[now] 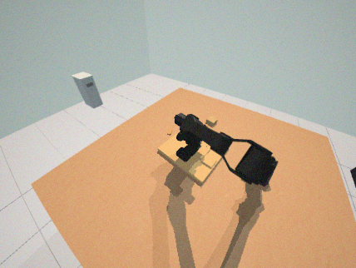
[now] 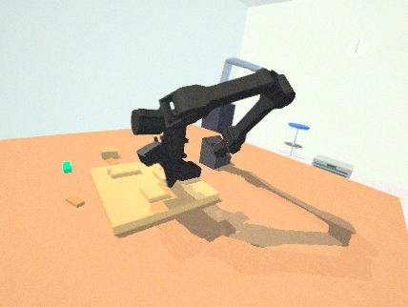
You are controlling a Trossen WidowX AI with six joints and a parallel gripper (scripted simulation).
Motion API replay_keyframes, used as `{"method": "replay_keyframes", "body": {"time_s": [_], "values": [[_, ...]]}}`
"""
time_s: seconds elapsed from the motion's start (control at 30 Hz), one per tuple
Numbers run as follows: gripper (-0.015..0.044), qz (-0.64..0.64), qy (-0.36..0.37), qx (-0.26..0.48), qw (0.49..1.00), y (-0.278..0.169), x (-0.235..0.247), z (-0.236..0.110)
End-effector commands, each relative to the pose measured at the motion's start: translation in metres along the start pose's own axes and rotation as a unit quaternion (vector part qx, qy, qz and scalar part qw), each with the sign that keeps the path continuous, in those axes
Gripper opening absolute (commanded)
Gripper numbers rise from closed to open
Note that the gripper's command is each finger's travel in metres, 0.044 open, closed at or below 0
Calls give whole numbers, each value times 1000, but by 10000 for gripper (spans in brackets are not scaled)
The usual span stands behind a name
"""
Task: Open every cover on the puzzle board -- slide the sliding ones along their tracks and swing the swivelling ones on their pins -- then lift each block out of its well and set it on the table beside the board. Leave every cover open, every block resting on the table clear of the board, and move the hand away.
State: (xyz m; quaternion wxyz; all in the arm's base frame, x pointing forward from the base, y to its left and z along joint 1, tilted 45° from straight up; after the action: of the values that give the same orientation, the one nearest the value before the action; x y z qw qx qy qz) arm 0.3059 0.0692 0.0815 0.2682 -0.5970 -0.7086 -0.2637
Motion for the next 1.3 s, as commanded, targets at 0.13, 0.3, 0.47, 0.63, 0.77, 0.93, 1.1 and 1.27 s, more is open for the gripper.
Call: {"method": "replay_keyframes", "body": {"time_s": [0.13,0.3,0.47,0.63,0.77,0.93,1.1,1.27], "values": [[0,1,3,2,1000,0,1,6],[0,1,3,2,1000,4,1,6],[0,1,3,1,1000,9,0,6],[0,1,3,1,1000,14,-1,5],[0,1,3,1,1000,18,-1,5],[0,0,3,1,1000,23,-2,5],[0,0,3,1,1000,28,-3,5],[0,0,3,1,1000,33,-4,4]]}}
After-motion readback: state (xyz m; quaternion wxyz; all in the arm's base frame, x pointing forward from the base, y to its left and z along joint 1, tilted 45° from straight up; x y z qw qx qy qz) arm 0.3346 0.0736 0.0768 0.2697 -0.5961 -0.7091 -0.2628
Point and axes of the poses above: the point midway between the two fingers, 35 mm back from their tips, its own z axis out along the fingers, its own x axis across the jaws, y = z × x, the point moved 3 cm from there along -z, back along the fingers, and after that the axes turned 12 degrees about -z, right-handed, at the moved point
